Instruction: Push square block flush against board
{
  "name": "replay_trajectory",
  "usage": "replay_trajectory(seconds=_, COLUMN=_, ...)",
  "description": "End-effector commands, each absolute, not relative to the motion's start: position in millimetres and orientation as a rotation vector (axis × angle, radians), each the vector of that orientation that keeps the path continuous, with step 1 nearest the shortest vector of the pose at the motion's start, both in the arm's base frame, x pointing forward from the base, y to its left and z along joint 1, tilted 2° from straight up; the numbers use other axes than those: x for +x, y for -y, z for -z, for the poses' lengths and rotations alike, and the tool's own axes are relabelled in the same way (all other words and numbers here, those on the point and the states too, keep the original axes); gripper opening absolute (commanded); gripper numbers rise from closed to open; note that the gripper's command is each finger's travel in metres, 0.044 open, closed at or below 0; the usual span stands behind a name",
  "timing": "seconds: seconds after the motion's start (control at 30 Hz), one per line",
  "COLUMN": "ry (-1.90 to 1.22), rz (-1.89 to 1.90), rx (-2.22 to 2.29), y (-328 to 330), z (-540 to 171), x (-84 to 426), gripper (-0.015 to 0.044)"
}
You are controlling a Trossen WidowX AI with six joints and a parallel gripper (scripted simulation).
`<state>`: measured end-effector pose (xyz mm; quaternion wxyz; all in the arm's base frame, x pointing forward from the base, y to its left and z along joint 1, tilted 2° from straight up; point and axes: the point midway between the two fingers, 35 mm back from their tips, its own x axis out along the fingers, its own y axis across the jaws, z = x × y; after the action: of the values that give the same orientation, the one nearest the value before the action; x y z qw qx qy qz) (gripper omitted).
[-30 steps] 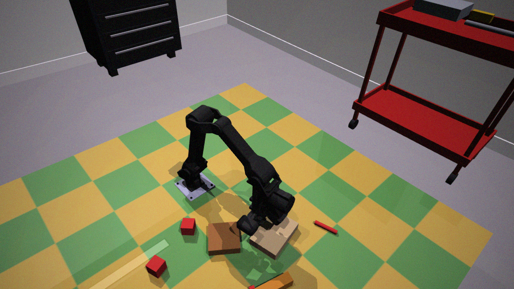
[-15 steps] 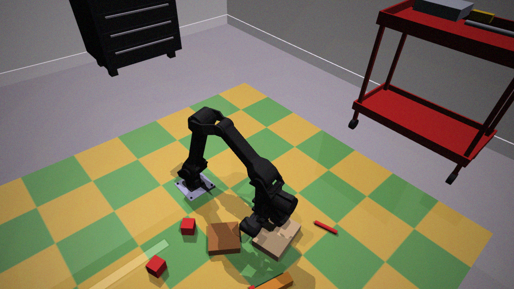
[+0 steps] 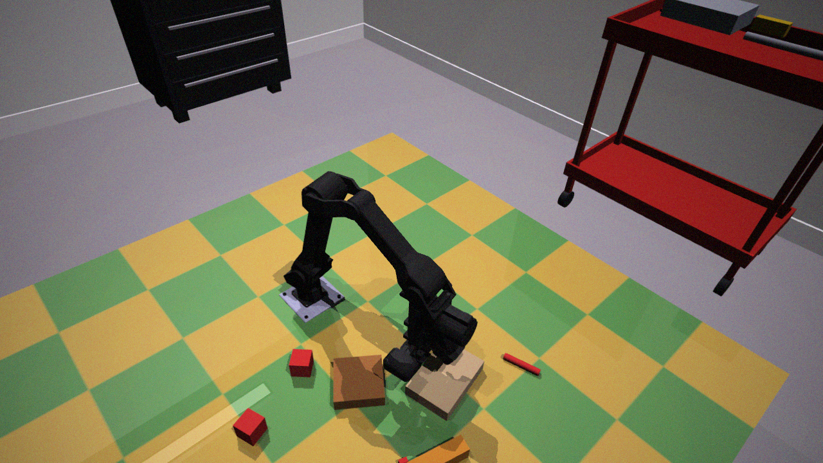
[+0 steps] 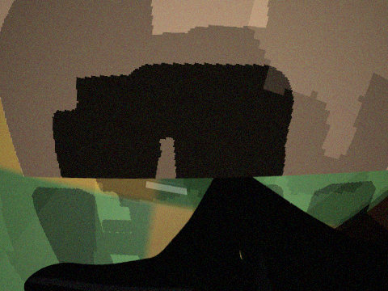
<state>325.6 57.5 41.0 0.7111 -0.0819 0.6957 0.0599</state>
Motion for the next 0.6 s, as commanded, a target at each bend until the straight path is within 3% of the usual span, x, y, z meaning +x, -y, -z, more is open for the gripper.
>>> replay_trajectory(seconds=0.0, ry=-1.543, rz=-0.136, rx=-0.183, y=-56.2, z=-41.0, x=319.6, gripper=0.0)
replay_trajectory(seconds=0.57, ry=-1.545, rz=-0.136, rx=-0.184, y=-50.5, z=-39.9, x=292.6, gripper=0.0)
